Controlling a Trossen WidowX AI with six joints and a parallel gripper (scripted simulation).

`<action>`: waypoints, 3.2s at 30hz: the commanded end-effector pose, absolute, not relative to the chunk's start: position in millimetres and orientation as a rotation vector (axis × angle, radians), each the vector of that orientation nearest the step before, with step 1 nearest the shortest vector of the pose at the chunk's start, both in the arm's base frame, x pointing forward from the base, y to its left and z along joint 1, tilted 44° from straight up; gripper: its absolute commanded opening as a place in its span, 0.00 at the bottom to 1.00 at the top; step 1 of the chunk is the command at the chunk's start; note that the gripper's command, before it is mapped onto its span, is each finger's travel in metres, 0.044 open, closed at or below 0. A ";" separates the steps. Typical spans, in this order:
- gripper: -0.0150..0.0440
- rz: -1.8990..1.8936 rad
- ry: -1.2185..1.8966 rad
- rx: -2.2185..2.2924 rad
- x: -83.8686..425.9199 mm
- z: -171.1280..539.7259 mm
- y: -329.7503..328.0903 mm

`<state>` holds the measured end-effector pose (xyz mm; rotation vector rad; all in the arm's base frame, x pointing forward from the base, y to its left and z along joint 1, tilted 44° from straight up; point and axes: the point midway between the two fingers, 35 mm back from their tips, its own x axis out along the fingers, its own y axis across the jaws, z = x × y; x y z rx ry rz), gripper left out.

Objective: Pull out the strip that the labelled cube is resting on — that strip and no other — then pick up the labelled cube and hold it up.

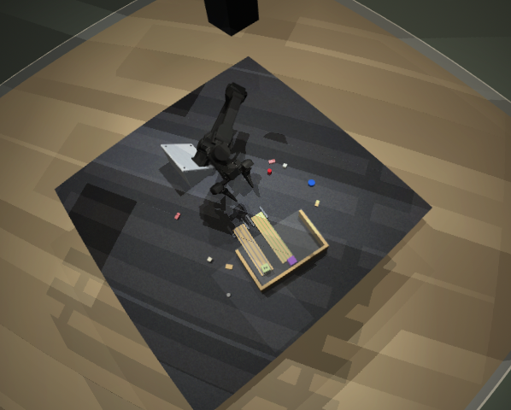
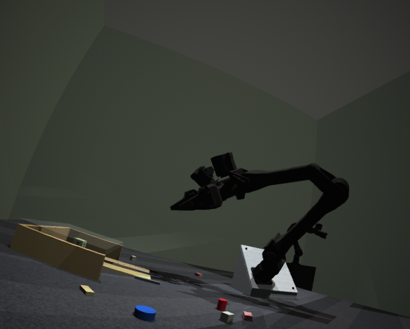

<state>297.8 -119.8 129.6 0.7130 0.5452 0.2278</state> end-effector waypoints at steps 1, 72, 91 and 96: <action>0.89 0.232 0.553 0.724 298.6 129.0 -119.0; 0.25 0.449 1.494 0.740 370.4 -51.0 -51.9; 0.25 0.449 1.494 0.740 370.4 -51.7 -51.3; 0.25 0.449 1.494 0.740 370.4 -52.0 -51.0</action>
